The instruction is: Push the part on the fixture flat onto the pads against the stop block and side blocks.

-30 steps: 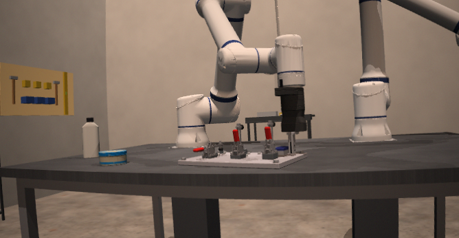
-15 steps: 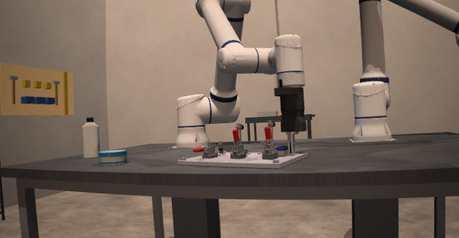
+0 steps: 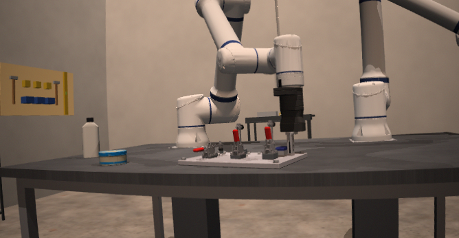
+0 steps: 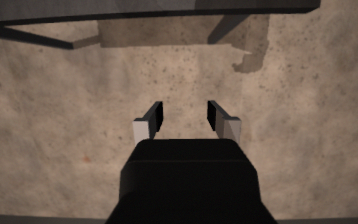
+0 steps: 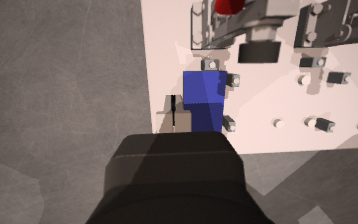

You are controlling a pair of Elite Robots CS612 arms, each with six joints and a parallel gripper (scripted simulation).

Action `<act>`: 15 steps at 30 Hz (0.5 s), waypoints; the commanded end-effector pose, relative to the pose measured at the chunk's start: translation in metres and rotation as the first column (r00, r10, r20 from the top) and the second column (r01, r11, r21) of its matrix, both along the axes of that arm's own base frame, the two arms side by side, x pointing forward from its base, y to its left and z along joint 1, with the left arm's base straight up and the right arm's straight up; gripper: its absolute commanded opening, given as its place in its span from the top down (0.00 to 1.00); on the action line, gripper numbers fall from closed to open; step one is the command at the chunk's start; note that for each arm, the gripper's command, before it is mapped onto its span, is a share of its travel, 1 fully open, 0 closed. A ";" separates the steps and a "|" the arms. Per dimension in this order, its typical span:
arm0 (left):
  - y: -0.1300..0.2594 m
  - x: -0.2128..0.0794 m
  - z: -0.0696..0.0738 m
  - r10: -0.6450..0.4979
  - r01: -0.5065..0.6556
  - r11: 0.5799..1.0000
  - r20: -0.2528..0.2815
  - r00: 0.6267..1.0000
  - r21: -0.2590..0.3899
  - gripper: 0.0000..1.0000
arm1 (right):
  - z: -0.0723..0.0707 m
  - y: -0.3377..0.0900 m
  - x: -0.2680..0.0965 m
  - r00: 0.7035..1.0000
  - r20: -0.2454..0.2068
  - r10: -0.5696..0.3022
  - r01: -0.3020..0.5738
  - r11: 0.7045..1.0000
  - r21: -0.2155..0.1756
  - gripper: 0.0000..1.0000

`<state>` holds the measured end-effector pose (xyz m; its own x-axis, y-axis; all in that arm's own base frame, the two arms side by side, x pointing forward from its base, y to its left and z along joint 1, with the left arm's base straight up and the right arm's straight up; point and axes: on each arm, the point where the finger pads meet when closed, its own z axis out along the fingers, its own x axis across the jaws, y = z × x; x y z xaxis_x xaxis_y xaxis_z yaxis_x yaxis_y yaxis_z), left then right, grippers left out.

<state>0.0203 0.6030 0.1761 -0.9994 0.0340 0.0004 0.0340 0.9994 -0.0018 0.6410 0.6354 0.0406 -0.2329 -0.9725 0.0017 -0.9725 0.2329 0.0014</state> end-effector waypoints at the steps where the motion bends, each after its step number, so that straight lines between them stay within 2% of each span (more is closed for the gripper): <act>1: 0.001 0.000 0.001 0.000 0.000 1.000 0.000 1.000 0.002 0.00 | 0.001 0.000 0.001 1.000 0.002 0.000 0.000 1.000 0.001 1.00; 15: 0.001 0.000 0.001 0.000 0.000 1.000 0.000 1.000 0.002 0.00 | 0.001 -0.003 0.000 1.000 0.002 0.000 0.000 1.000 0.001 1.00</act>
